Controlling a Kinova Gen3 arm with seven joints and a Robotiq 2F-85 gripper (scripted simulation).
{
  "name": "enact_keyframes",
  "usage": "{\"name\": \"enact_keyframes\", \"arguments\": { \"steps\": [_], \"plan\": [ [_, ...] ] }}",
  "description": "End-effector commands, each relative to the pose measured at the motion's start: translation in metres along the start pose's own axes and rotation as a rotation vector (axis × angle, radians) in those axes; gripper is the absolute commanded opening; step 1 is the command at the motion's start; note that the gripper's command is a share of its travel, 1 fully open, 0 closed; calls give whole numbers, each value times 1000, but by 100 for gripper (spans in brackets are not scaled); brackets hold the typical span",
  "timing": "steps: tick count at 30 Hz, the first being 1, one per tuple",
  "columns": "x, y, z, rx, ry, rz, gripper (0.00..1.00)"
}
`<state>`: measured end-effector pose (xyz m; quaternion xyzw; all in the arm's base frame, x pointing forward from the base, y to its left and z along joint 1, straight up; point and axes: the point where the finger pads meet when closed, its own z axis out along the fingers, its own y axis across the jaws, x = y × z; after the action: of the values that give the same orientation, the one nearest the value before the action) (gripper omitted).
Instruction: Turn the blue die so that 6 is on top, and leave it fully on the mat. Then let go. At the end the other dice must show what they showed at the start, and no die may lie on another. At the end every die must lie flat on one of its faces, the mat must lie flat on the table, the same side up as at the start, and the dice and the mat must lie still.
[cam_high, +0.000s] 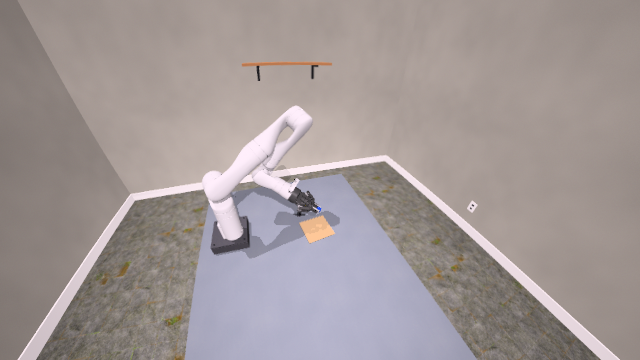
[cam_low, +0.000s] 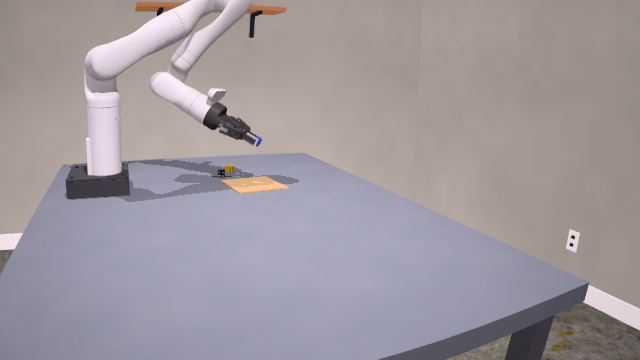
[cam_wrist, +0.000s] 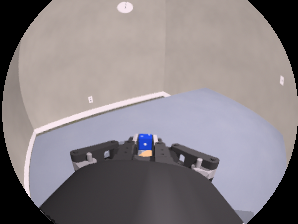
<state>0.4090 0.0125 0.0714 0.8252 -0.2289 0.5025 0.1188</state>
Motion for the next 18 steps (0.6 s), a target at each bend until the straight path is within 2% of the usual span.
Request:
{"name": "enact_keyframes", "arguments": {
  "steps": [1,7,18],
  "plan": [
    [-6,13,6,-27,-6,-11,15],
    [-7,22,10,-46,-5,-13,15],
    [-8,23,11,-48,-5,-14,15]
  ]
}}
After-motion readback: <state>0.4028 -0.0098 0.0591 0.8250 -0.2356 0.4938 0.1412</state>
